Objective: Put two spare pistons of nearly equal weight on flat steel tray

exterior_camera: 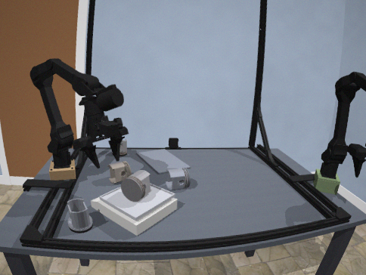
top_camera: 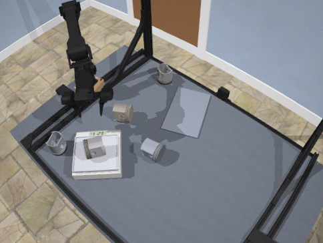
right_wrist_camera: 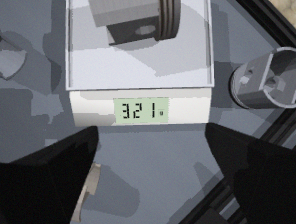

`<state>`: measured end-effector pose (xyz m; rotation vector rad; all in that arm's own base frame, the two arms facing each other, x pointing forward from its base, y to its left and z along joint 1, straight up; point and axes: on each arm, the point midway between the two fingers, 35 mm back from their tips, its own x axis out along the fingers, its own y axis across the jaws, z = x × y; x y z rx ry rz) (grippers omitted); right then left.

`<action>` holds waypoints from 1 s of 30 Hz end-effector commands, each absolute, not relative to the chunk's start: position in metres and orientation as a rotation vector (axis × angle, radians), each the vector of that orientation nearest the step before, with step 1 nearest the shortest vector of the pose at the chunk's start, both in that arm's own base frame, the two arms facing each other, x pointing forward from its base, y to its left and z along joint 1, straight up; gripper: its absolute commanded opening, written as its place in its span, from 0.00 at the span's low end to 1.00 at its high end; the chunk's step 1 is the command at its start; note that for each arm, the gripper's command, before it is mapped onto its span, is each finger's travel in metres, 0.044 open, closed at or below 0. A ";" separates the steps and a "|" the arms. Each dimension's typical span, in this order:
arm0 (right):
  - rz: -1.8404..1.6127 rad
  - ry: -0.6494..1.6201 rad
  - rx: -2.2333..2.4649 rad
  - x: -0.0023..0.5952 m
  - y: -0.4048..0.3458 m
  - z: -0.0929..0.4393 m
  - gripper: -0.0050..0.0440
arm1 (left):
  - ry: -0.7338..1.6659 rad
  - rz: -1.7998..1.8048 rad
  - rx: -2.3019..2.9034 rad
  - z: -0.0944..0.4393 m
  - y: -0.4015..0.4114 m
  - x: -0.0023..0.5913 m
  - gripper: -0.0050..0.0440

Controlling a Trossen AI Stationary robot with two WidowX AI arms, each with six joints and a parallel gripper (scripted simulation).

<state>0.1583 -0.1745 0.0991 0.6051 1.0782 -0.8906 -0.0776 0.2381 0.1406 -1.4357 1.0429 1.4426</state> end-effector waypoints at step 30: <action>-0.887 1.093 0.608 0.158 -0.174 0.098 0.87 | 1.044 1.436 -1.436 0.141 0.238 -0.077 1.00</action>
